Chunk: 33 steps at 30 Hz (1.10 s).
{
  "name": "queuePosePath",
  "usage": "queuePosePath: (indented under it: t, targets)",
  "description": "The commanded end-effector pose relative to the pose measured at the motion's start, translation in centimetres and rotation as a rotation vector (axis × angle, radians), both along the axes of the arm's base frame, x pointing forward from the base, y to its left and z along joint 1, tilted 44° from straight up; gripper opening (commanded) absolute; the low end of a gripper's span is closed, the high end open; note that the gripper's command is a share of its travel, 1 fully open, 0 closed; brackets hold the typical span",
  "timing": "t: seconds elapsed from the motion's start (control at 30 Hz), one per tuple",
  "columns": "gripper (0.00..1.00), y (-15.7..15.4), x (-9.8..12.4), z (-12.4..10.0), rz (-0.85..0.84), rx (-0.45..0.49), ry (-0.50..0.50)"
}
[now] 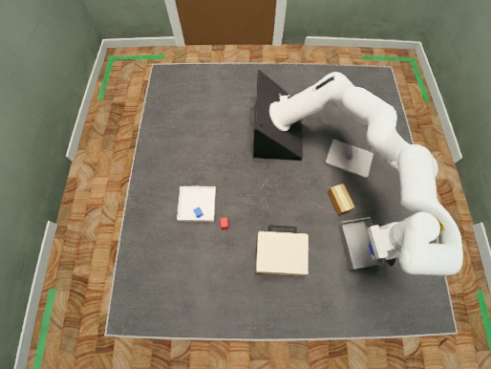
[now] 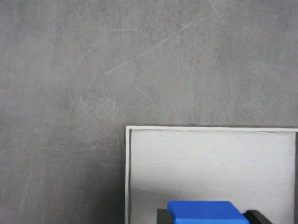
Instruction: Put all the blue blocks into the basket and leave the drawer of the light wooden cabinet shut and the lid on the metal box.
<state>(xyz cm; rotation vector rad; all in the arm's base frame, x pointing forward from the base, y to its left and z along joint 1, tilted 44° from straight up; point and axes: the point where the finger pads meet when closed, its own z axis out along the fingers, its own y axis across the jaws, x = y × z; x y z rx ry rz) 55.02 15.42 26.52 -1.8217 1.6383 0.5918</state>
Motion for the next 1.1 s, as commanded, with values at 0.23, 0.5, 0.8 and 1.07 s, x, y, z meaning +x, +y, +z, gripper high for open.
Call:
queuePosePath:
  t: [0.23, 0.5, 0.8, 1.07]
  targets:
    - [0.0, -0.9, 0.0, 1.0, 0.0, 0.0, -0.001]
    - [0.0, -0.9, 0.0, 1.0, 0.0, 0.0, -0.001]
    - [0.0, -0.9, 0.0, 1.0, 0.0, 0.0, -0.001]
    - [0.0, -2.4, 0.6, -0.1, -0.02, -0.007, 0.015]
